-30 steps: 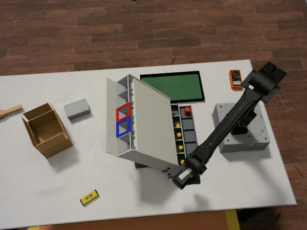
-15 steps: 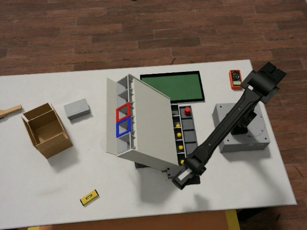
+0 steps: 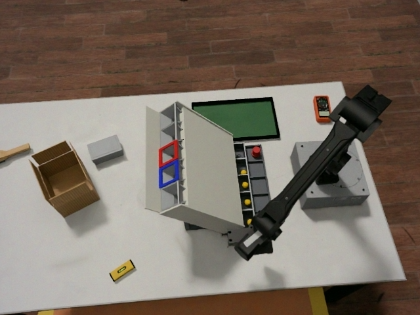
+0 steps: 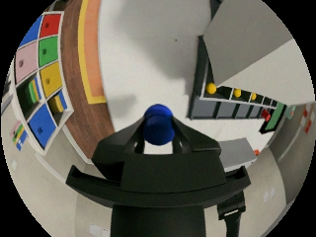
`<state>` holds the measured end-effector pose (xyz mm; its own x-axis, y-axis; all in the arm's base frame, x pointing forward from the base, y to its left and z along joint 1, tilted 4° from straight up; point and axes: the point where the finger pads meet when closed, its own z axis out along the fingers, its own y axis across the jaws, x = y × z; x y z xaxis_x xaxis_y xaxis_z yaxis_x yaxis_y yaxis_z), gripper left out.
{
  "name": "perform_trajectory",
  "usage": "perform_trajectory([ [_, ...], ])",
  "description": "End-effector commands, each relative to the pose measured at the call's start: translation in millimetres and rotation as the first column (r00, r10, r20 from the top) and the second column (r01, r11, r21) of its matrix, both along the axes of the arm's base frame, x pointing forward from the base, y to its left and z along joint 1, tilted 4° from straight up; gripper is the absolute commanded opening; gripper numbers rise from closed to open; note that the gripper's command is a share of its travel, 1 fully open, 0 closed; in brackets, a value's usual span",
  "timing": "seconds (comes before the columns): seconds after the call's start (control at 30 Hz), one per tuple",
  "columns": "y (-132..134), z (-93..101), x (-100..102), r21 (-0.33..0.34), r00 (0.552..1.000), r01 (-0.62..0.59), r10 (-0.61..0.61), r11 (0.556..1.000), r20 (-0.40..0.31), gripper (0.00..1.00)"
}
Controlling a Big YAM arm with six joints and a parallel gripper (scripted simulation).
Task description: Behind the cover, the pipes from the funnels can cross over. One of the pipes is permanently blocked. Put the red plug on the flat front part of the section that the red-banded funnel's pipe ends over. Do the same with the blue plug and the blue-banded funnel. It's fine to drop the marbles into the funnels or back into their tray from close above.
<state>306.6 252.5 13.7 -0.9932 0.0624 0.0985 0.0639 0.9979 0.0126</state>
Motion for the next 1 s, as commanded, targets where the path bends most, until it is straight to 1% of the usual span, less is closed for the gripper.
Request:
perform_trajectory([
  [0.0,5.4,9.1,16.6,0.031,0.999,0.010,-0.011,0.999,0.047,0.00],
  [0.1,5.4,9.1,16.6,0.034,0.999,0.010,-0.012,0.999,0.051,0.00],
  [0.6,6.2,13.4,23.0,0.013,1.000,0.001,-0.001,1.000,0.018,0.00],
  [0.97,8.3,15.3,27.4,0.025,0.999,0.006,-0.007,1.000,0.038,0.00],
])
